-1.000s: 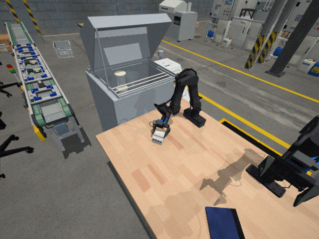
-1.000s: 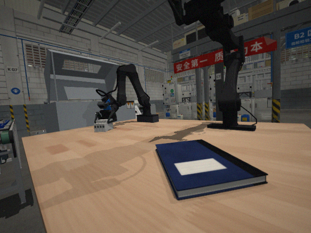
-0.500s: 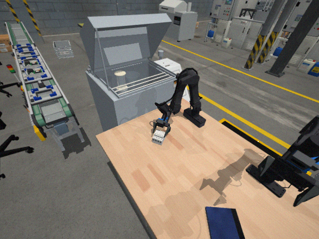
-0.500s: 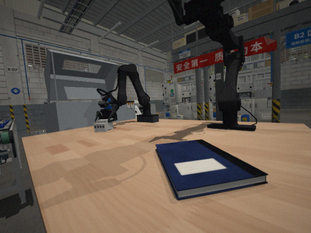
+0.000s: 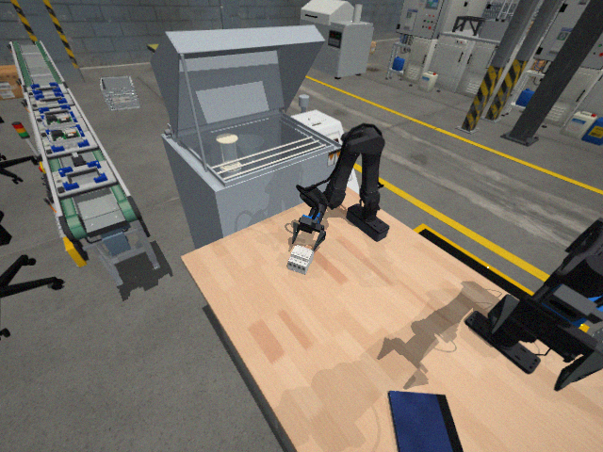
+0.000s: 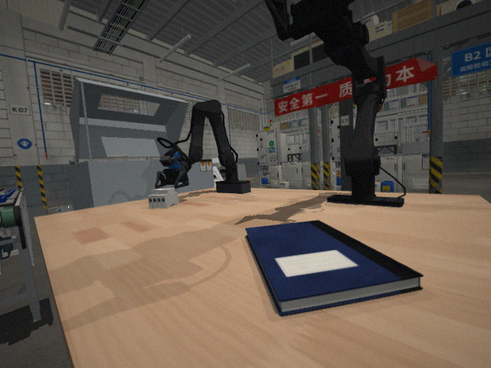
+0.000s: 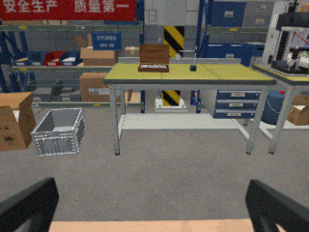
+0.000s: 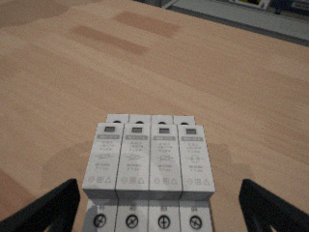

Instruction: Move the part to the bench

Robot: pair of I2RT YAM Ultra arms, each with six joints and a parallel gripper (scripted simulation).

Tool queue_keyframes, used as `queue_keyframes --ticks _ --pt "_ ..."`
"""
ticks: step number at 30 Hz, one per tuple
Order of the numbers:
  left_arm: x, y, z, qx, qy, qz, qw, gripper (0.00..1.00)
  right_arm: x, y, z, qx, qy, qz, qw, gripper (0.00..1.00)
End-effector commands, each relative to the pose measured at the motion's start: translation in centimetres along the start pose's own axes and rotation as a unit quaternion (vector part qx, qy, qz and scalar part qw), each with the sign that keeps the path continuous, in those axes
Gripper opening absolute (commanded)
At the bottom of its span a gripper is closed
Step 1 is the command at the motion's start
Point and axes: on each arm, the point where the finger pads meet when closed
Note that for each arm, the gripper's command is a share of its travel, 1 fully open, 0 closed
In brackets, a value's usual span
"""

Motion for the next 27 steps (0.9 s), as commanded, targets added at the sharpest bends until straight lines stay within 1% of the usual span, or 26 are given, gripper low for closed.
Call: queue_keyframes --ticks 1,4,6,7,10,11,12,14,17,25,27 --pt "-1.9 -0.1 -0.7 -0.001 -0.022 0.002 1.000 1.00 -0.5 0.4 -1.8 -0.021 0.001 -0.007 1.000 0.89" --pt "-1.9 -0.1 -0.7 -0.001 -0.022 0.002 1.000 1.00 -0.5 0.3 -3.1 -0.016 0.001 -0.006 1.000 0.89" --pt "-1.9 -0.1 -0.7 -0.001 -0.022 0.002 1.000 1.00 -0.5 0.3 -3.1 -0.016 0.001 -0.006 1.000 0.89" --pt "-1.9 -0.1 -0.7 -0.001 -0.022 0.002 1.000 1.00 0.0 1.1 -3.2 -0.027 0.006 0.000 1.000 0.89" --pt "-1.9 -0.1 -0.7 -0.001 -0.022 0.002 1.000 1.00 0.1 1.3 -4.7 -0.024 0.002 -0.003 1.000 0.89" --pt "-1.9 -0.1 -0.7 -0.001 -0.022 0.002 1.000 1.00 -0.1 1.0 -4.7 -0.021 0.000 -0.005 1.000 0.89" --pt "-1.9 -0.1 -0.7 -0.001 -0.022 0.002 1.000 1.00 -0.5 0.0 -4.6 -0.005 -0.002 -0.011 1.000 0.89" --pt "-1.9 -0.1 -0.7 -0.001 -0.022 0.002 1.000 1.00 -1.0 -0.4 -4.4 -0.003 -0.005 -0.016 1.000 0.89" --pt "-1.9 -0.1 -0.7 -0.001 -0.022 0.002 1.000 1.00 -1.2 -0.3 -3.6 -0.009 -0.006 -0.018 1.000 0.89" --pt "-1.9 -0.1 -0.7 -0.001 -0.022 0.002 1.000 1.00 -1.5 0.0 -3.9 -0.009 -0.008 -0.022 1.000 0.89" --pt "-1.9 -0.1 -0.7 -0.001 -0.022 0.002 1.000 1.00 -1.9 -0.4 -3.8 -0.007 -0.011 -0.027 1.000 0.89"
Point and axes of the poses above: on each arm, the point where the finger pads meet when closed, its own z axis out along the fingers, its own y axis across the jaws, x = y × z, and after that the axes turned 2 degrees about -z, right-handed
